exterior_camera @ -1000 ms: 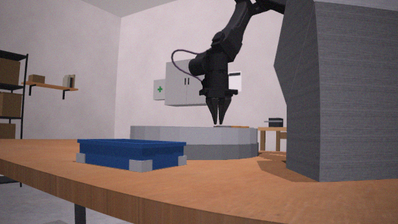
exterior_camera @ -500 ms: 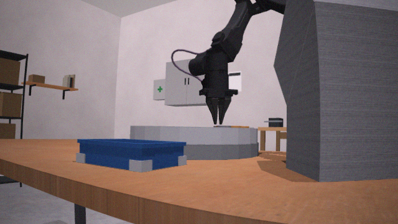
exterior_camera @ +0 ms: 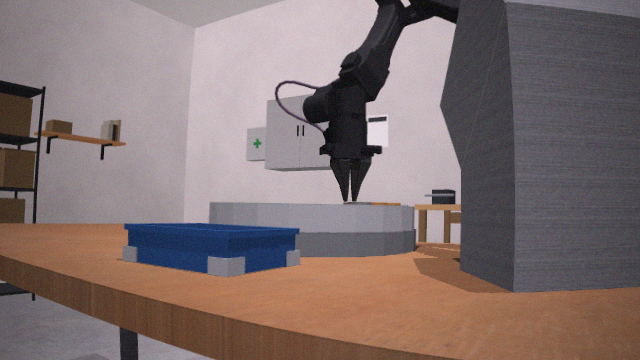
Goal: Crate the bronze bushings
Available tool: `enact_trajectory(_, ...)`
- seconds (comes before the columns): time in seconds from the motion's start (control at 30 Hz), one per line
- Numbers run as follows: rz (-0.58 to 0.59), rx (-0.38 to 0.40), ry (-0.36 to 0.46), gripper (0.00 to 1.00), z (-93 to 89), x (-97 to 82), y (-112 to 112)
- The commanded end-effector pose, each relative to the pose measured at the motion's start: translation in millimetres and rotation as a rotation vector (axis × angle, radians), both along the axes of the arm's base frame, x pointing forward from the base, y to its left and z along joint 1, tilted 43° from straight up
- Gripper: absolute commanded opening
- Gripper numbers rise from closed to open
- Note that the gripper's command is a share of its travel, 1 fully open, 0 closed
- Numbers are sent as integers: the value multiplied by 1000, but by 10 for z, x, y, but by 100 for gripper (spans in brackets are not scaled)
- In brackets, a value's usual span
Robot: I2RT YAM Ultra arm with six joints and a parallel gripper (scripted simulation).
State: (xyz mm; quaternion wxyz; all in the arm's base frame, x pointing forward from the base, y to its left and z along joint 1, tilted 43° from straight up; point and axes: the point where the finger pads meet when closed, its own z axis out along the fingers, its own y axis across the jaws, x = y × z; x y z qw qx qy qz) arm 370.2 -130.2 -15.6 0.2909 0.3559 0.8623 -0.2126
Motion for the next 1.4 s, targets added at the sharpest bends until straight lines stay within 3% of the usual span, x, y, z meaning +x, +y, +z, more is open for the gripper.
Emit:
enact_trajectory(0.0, 10, -5, -25, 15, 1, 129, -38)
enact_trajectory(0.1, 28, -7, -10, 15, -48, 105, 27)
enact_trajectory(0.3, 18, -8, -24, 15, -58, 169, -52)
enact_trajectory(0.4, 26, -9, -40, 15, 1, 203, -24)
enact_trajectory(1.37, 26, -9, -27, 15, -35, 152, -20)
